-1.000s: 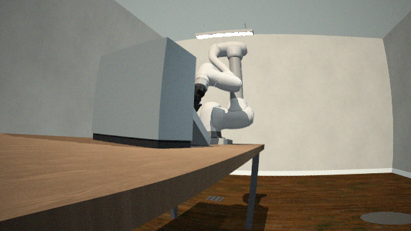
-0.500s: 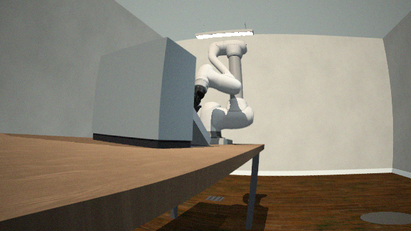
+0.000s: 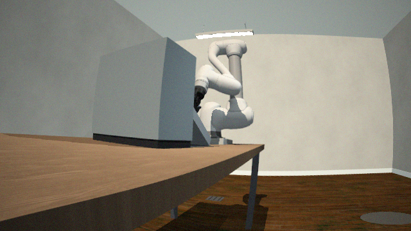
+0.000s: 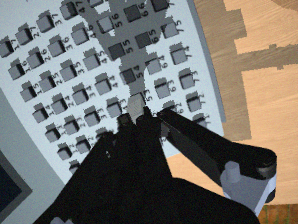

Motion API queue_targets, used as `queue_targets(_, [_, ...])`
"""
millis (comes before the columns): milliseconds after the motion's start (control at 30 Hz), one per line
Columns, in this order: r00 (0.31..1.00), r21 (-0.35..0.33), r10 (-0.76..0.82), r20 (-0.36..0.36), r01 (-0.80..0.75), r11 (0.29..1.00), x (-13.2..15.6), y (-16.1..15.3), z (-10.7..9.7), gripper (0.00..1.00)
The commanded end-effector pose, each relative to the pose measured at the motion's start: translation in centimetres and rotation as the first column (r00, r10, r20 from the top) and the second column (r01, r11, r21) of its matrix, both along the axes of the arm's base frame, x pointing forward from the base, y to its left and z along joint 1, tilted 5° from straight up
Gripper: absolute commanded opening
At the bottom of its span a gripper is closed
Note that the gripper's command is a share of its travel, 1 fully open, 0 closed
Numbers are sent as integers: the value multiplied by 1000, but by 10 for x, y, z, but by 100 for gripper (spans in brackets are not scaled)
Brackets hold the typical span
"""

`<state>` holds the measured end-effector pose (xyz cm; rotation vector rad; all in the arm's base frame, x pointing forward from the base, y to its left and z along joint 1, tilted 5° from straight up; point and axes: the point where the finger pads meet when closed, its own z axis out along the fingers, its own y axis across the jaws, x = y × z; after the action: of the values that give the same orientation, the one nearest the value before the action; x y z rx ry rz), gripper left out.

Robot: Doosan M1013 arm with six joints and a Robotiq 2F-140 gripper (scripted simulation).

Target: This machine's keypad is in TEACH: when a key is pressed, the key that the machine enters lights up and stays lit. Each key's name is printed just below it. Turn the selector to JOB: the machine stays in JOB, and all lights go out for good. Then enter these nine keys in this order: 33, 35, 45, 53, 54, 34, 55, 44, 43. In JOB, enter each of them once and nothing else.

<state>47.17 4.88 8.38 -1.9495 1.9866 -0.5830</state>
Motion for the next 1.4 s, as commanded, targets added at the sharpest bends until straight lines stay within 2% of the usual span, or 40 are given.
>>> queue_targets(0, [1000,0,-5,-1,5,1000,0,-2,-1,0])
queue_targets(1367, [1000,0,-5,-1,5,1000,6,-3,-12,0])
